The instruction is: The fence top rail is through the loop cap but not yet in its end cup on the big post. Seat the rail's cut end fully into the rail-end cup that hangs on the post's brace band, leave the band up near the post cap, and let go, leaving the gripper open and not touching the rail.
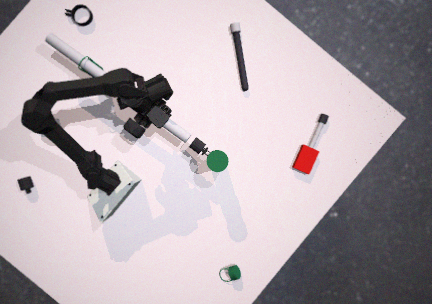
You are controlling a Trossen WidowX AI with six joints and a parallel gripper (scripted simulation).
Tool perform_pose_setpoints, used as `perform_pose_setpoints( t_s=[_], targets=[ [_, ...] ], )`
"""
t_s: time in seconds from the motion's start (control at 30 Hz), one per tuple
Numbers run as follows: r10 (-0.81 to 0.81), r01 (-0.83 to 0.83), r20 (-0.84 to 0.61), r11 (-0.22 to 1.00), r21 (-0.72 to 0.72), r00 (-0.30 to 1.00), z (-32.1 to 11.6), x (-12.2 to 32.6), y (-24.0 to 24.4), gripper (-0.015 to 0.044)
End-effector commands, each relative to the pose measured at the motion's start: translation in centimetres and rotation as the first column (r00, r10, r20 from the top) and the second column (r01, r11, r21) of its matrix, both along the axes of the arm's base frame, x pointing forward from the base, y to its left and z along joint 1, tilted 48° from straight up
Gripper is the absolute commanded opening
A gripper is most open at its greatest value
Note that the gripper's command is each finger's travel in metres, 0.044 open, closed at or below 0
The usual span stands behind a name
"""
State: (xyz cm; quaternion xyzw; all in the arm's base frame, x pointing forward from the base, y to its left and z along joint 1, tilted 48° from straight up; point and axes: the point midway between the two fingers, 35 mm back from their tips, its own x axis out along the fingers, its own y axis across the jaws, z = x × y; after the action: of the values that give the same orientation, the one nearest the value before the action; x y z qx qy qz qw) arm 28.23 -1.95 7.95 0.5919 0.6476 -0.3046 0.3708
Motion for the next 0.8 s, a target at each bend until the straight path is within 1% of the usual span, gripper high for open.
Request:
perform_pose_setpoints(
  t_s=[0.0,0.37,0.77],
  targets=[
    [-0.012,0.012,0.012,1.0,-0.008,1.0,0.3,0.3,-0.6,0.0],
    [-0.011,0.011,0.011,1.0,-0.008,1.0,0.2,0.4,-1.0,0.0],
    [-0.001,0.001,0.003,1.0,-0.001,1.0,-1.3,0.4,-1.7,0.0]
  ],
)
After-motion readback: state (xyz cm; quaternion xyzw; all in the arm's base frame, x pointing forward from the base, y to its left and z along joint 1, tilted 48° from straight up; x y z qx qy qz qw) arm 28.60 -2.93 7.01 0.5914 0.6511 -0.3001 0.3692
